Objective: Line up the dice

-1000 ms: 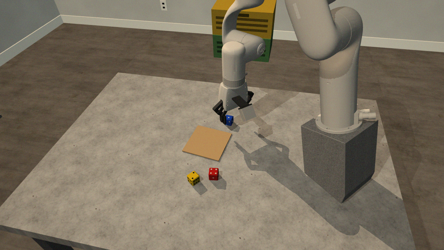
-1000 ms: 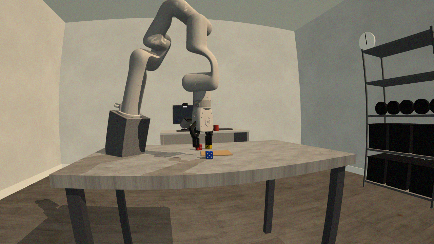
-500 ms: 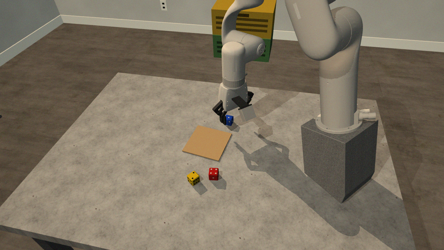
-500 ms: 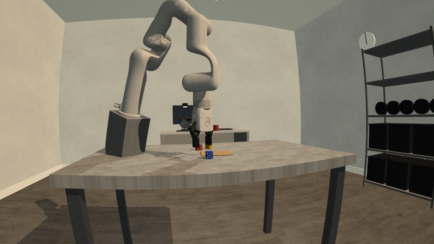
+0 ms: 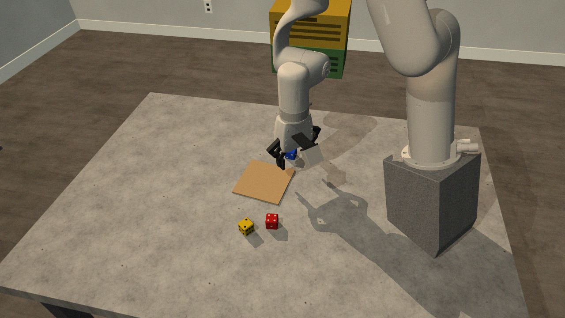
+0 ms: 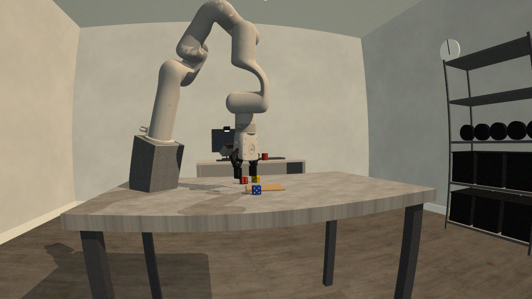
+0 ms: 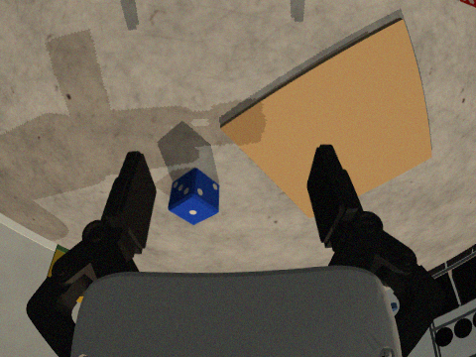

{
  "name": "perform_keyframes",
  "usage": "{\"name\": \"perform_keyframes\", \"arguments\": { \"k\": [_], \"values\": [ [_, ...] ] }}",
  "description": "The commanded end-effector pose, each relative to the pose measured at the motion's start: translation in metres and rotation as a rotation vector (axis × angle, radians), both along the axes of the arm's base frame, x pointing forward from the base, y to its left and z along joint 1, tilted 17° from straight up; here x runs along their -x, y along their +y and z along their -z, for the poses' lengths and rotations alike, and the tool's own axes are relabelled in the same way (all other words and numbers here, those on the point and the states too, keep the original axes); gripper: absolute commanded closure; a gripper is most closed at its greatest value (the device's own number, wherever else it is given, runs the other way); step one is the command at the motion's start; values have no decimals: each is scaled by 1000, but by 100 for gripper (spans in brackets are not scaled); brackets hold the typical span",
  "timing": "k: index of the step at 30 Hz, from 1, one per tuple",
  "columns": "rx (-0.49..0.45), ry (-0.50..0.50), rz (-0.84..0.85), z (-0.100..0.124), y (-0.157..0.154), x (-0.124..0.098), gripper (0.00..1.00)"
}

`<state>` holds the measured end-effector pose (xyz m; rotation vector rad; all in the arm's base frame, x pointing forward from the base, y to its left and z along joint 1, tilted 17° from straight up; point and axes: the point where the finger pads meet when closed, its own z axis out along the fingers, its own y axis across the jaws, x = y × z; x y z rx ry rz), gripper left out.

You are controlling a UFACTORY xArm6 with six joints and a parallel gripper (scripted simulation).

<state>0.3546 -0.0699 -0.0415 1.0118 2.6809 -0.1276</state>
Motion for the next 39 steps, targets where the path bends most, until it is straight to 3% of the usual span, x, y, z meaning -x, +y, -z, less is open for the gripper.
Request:
{"name": "perform_keyframes", "arguments": {
  "k": [1, 17, 28, 39],
  "values": [
    [3, -12, 0, 5, 28, 0, 0],
    [3, -12, 0, 32, 161, 8, 0],
    [3, -12, 0, 41, 205, 10, 0],
    [3, -12, 0, 42, 210, 10, 0]
  ]
}}
